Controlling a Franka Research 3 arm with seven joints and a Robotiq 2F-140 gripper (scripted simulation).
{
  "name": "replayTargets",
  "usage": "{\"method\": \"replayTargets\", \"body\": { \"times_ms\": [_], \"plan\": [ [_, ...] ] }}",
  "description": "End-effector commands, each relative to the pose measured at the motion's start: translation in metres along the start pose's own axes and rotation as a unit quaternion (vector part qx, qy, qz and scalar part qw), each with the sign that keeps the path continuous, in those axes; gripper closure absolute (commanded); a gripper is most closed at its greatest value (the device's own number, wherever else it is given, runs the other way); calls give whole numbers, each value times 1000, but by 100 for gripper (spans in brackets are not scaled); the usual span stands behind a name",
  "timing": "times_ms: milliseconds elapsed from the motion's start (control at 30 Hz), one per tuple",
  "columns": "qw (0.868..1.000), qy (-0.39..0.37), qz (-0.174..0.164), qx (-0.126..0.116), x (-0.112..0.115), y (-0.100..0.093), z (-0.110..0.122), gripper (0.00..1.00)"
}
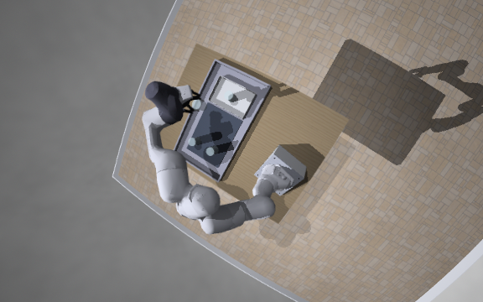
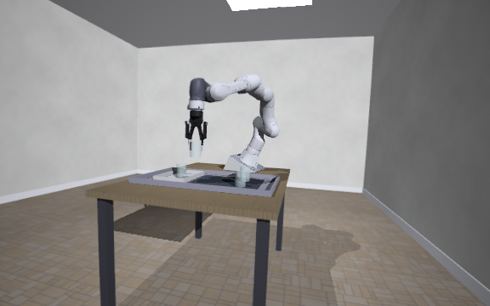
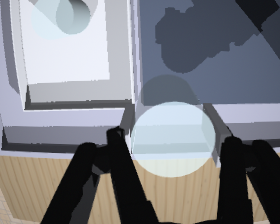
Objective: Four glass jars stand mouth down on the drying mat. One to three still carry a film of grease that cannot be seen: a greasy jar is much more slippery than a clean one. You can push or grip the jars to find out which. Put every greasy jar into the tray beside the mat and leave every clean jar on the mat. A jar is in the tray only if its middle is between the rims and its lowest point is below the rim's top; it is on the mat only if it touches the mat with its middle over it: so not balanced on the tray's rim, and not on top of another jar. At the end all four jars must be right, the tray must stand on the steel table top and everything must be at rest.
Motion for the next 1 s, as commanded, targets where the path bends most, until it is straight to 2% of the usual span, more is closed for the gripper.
{"method": "replayTargets", "body": {
  "times_ms": [0,967],
  "plan": [
    [1000,-8,3,1,-4,-1,-14,100],
    [1000,-8,3,1,-8,-1,-97,100]
  ]
}}
Point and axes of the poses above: the point where the finger pads meet when closed, its own y axis out along the fingers, its own z axis across the jaws, x = y × z, the point moved 4 cm from there along -y, back along the fingers, and after that the axes turned 4 degrees about -y, right-handed, at the moved point
